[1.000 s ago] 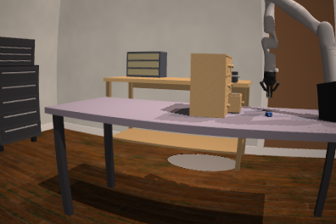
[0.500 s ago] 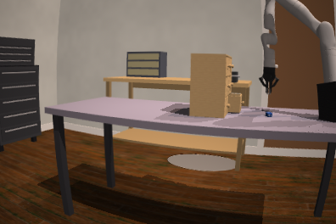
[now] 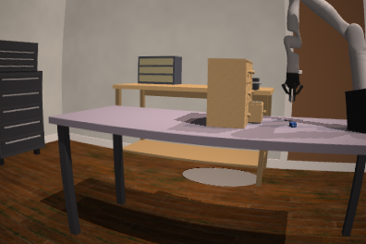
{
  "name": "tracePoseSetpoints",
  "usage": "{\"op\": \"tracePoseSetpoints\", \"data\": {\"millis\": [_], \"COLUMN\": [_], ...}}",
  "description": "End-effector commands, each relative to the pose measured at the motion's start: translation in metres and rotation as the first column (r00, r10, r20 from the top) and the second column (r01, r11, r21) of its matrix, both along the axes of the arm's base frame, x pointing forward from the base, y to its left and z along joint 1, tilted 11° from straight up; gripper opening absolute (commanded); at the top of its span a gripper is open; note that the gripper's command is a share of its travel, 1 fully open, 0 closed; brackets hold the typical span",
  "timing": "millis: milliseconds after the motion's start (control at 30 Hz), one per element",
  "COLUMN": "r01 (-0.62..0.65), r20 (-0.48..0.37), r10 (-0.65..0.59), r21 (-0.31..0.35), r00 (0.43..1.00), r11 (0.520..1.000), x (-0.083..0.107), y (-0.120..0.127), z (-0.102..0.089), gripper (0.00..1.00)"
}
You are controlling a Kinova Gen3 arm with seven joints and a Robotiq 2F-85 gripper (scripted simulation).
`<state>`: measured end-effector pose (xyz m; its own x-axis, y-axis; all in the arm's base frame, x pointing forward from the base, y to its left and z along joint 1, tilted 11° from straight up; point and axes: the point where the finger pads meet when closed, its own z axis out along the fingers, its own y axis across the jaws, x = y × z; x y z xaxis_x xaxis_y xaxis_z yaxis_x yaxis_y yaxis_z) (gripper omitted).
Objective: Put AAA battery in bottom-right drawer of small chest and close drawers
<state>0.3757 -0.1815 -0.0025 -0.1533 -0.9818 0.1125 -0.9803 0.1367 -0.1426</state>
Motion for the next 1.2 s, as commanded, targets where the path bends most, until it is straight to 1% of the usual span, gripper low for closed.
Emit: {"op": "tracePoseSetpoints", "data": {"millis": [0,133,167,200,233,267,300,333,367,400,500,567,633,667,700,733,800,833,867,900,967,1000,1067,1100,1133,1167], "r01": [-0.036,-0.172,-0.172,-0.218,-0.218,-0.27,-0.27,-0.325,-0.325,-0.383,-0.383,-0.504,-0.504,-0.565,-0.565,-0.625,-0.625,-0.683,-0.683,-0.737,-0.737,-0.787,-0.787,-0.833,-0.833,-0.872], "r20": [-0.003,-0.022,-0.022,-0.029,-0.029,-0.037,-0.037,-0.045,-0.045,-0.055,-0.055,-0.076,-0.076,-0.088,-0.088,-0.1,-0.1,-0.112,-0.112,-0.125,-0.125,-0.138,-0.138,-0.151,-0.151,-0.164], "r10": [0.036,0.171,0.171,0.218,0.218,0.269,0.269,0.324,0.324,0.381,0.381,0.501,0.501,0.561,0.561,0.62,0.62,0.677,0.677,0.73,0.73,0.778,0.778,0.821,0.821,0.859], "r21": [-0.002,-0.01,-0.01,-0.012,-0.012,-0.015,-0.015,-0.017,-0.017,-0.019,-0.019,-0.023,-0.023,-0.024,-0.024,-0.025,-0.025,-0.025,-0.025,-0.024,-0.024,-0.023,-0.023,-0.021,-0.021,-0.019], "r00": [0.999,0.985,0.985,0.976,0.976,0.962,0.962,0.945,0.945,0.923,0.923,0.862,0.862,0.823,0.823,0.778,0.778,0.728,0.728,0.672,0.672,0.613,0.613,0.55,0.55,0.485], "r11": [0.999,0.985,0.985,0.976,0.976,0.963,0.963,0.946,0.946,0.924,0.924,0.863,0.863,0.825,0.825,0.78,0.78,0.73,0.73,0.675,0.675,0.616,0.616,0.554,0.554,0.489], "x": [0.005,0.018,0.018,0.022,0.022,0.026,0.026,0.031,0.031,0.035,0.035,0.043,0.043,0.046,0.046,0.049,0.049,0.052,0.052,0.054,0.054,0.055,0.055,0.055,0.055,0.055], "y": [0.008,0.033,0.033,0.043,0.043,0.053,0.053,0.064,0.064,0.077,0.077,0.104,0.104,0.119,0.119,0.135,0.135,0.151,0.151,0.167,0.167,0.183,0.183,0.199,0.199,0.215], "z": [-0.001,-0.004,-0.004,-0.005,-0.005,-0.007,-0.007,-0.008,-0.008,-0.01,-0.01,-0.013,-0.013,-0.015,-0.015,-0.017,-0.017,-0.019,-0.019,-0.021,-0.021,-0.023,-0.023,-0.025,-0.025,-0.027], "gripper": [0.05,0.05,0.05,0.05,0.05,0.05,0.05,0.05,0.05,0.05,0.05,0.05,0.05,0.05,0.05,0.05,0.05,0.05,0.05,0.05,0.05,0.05,0.05,0.05,0.05,0.05]}}
